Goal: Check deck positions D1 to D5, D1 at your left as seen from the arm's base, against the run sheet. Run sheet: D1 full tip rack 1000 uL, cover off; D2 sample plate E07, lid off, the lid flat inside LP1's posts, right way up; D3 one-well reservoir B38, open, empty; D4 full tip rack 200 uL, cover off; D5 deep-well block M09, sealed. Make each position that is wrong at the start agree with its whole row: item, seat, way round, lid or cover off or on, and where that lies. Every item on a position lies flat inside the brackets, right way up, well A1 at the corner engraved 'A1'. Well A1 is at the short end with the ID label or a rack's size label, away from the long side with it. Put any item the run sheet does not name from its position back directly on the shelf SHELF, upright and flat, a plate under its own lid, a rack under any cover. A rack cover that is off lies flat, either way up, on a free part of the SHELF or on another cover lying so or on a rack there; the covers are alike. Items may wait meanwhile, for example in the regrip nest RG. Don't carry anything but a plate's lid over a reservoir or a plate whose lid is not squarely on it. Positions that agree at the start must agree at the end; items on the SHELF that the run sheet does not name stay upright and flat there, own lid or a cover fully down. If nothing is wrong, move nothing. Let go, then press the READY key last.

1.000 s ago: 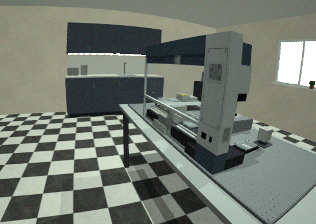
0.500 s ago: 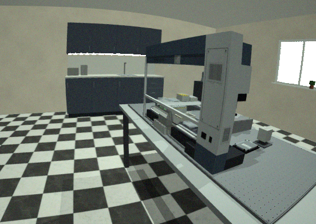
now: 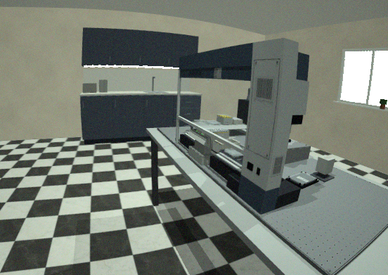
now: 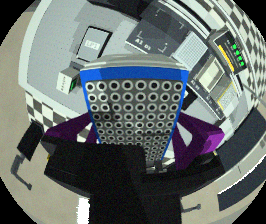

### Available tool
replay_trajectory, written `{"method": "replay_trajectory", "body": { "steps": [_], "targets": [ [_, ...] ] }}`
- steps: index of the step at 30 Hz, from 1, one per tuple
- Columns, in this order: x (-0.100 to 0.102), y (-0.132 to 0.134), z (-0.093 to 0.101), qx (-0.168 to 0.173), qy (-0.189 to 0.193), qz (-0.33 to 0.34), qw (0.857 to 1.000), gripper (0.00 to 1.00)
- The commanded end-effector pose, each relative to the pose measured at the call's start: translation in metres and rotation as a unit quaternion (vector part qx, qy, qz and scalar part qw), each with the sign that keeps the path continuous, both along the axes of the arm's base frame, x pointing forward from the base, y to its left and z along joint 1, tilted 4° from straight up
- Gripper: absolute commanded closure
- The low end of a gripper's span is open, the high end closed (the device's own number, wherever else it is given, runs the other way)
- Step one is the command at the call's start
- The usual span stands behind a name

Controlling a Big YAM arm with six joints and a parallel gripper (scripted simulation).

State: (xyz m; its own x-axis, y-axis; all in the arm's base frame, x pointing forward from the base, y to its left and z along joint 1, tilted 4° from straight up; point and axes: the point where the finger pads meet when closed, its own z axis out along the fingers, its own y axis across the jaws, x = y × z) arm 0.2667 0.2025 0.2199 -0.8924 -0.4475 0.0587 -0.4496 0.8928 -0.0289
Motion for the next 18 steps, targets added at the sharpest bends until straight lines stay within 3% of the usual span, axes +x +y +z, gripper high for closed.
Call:
{"method": "replay_trajectory", "body": {
  "steps": [1,18],
  "targets": [
    [0.0074,0.0068,0.0148,0.017,-0.018,0.049,0.998,1.00],
    [0.0074,0.0068,0.0148,0.020,-0.014,0.171,0.985,1.00]
  ]
}}
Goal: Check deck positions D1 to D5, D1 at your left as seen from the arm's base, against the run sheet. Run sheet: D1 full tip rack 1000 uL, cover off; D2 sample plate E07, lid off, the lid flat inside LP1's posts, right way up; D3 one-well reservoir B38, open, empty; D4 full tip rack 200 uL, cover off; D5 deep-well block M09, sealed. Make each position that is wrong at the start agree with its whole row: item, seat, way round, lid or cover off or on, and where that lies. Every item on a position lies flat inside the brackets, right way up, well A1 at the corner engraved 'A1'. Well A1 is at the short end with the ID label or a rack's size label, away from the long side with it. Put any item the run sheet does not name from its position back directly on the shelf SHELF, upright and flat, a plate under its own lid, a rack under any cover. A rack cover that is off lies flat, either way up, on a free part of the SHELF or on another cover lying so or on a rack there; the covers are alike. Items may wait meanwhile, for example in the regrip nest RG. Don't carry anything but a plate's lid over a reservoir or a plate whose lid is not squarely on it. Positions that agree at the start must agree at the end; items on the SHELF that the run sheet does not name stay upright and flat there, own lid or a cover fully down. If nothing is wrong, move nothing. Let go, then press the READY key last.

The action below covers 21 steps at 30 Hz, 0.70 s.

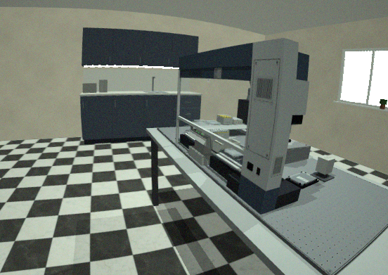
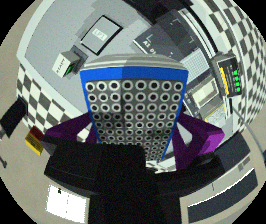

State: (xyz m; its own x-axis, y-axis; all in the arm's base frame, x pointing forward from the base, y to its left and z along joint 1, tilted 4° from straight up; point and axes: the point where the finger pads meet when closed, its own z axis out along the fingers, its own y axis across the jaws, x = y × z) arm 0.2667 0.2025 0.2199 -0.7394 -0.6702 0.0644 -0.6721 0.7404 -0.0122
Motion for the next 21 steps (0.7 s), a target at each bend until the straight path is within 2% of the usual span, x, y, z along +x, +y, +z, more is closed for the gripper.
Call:
{"method": "replay_trajectory", "body": {
  "steps": [1,16,21],
  "targets": [
    [0.0074,0.0068,0.0148,0.017,-0.019,0.036,0.999,1.00],
    [0.0072,0.0069,0.0147,0.020,-0.013,0.185,0.982,1.00],
    [0.0072,0.0068,0.0147,0.021,-0.012,0.214,0.977,1.00]
  ]
}}
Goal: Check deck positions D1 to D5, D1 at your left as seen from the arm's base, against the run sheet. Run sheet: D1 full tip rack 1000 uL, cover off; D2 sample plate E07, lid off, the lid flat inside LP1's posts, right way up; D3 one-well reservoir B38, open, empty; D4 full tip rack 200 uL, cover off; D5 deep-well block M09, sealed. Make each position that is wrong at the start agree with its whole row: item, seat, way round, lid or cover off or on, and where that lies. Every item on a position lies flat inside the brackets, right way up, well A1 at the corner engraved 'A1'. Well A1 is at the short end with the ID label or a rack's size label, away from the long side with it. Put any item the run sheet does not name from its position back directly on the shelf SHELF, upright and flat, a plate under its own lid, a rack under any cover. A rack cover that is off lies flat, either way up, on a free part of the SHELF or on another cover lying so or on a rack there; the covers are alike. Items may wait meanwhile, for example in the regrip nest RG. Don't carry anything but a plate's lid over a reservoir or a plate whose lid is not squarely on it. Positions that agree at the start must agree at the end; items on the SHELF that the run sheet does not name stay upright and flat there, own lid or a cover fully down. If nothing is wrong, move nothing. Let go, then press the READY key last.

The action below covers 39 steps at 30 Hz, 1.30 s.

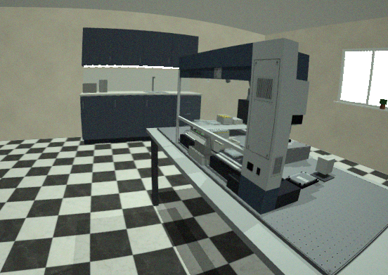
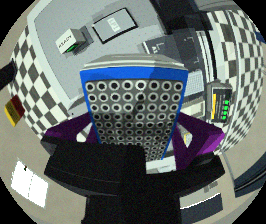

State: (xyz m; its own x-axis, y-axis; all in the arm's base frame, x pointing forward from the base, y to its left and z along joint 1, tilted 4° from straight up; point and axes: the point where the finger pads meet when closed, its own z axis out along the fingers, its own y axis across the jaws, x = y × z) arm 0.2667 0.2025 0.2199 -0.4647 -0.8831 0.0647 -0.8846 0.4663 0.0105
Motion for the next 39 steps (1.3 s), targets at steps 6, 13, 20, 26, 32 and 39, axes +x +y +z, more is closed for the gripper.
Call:
{"method": "replay_trajectory", "body": {
  "steps": [6,13,20,26,32,39],
  "targets": [
    [0.007,0.007,0.015,0.019,-0.016,0.101,0.995,1.00],
    [0.007,0.007,0.015,0.020,-0.013,0.161,0.987,1.00],
    [0.008,0.007,0.016,0.019,-0.012,0.177,0.984,1.00],
    [0.008,0.007,0.016,0.019,-0.012,0.177,0.984,1.00],
    [-0.002,-0.019,0.010,0.012,0.000,0.162,0.987,1.00],
    [-0.005,-0.054,0.011,0.011,0.000,0.162,0.987,1.00]
  ]
}}
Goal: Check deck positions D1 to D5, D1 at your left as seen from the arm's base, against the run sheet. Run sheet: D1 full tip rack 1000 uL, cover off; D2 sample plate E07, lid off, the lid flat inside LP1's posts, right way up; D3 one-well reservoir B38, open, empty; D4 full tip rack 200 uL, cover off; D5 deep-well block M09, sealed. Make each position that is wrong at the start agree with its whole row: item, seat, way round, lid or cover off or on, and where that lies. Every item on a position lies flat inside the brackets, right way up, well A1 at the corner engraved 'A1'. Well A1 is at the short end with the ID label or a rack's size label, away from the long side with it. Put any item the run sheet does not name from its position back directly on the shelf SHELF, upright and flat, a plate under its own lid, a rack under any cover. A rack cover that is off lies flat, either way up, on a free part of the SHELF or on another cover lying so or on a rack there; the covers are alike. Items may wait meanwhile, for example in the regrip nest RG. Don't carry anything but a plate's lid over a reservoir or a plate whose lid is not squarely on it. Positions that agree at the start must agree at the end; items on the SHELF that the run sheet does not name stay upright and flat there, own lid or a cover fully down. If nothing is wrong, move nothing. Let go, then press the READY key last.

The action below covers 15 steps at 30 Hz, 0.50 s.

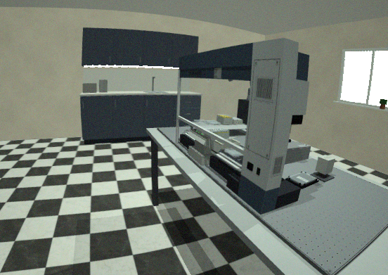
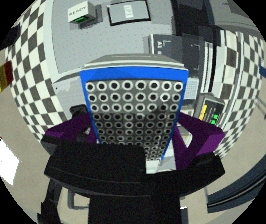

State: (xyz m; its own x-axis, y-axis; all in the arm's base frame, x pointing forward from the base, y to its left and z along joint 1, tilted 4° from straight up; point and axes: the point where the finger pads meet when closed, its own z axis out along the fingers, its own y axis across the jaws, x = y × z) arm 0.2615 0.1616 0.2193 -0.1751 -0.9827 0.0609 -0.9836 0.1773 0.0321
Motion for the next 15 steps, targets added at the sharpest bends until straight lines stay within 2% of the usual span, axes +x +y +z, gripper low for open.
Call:
{"method": "replay_trajectory", "body": {
  "steps": [1,7,9,10,11,15],
  "targets": [
    [0.000,-0.018,0.012,0.007,-0.009,0.010,1.000,1.00],
    [-0.003,-0.047,0.013,0.006,-0.008,0.010,1.000,1.00],
    [-0.003,-0.047,0.013,0.006,-0.008,0.010,1.000,1.00],
    [0.003,-0.049,0.024,0.013,-0.022,0.000,1.000,1.00],
    [-0.005,-0.057,0.013,0.006,-0.009,-0.010,1.000,1.00],
    [-0.006,-0.077,0.014,0.003,-0.011,-0.043,0.999,1.00]
  ]
}}
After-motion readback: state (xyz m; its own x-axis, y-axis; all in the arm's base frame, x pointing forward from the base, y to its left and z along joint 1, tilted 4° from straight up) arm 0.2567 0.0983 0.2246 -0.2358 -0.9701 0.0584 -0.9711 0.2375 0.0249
